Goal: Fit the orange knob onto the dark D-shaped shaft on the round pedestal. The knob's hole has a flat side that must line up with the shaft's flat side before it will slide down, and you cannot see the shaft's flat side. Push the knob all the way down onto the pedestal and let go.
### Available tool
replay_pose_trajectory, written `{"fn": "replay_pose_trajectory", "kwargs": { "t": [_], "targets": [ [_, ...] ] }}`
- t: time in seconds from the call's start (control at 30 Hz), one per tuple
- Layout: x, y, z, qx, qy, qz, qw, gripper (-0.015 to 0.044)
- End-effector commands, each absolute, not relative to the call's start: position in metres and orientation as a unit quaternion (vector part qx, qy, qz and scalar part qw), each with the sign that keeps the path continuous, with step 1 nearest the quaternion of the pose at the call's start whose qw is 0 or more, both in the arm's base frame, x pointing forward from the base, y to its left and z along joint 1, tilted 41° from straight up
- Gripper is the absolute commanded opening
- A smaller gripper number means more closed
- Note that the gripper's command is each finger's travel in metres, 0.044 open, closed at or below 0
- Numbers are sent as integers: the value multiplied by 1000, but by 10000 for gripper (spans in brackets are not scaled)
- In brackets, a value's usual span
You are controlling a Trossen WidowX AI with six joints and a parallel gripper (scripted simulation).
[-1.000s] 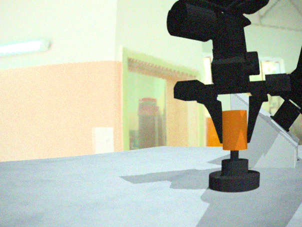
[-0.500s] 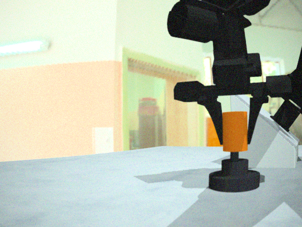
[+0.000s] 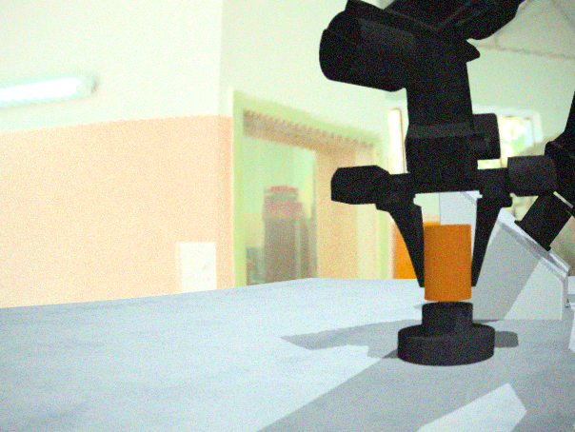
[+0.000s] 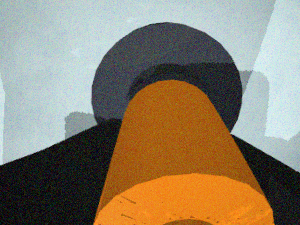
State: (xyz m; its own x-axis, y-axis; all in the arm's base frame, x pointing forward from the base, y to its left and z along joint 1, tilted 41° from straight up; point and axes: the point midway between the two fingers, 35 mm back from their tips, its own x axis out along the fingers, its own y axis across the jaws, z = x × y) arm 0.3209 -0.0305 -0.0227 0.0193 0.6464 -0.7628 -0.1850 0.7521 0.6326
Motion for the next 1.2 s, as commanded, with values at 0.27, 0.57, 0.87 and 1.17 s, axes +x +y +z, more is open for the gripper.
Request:
{"fn": "replay_pose_trajectory", "kwargs": {
  "t": [0.27, 0.57, 0.87, 1.17],
  "targets": [
    [321, -28, -26, 182, 632, 302, 690, 0],
    [321, -28, -26, 182, 632, 302, 690, 157],
    [321, -28, -26, 182, 632, 302, 690, 394],
    [321, -28, -26, 182, 632, 302, 690, 440]
  ]
}}
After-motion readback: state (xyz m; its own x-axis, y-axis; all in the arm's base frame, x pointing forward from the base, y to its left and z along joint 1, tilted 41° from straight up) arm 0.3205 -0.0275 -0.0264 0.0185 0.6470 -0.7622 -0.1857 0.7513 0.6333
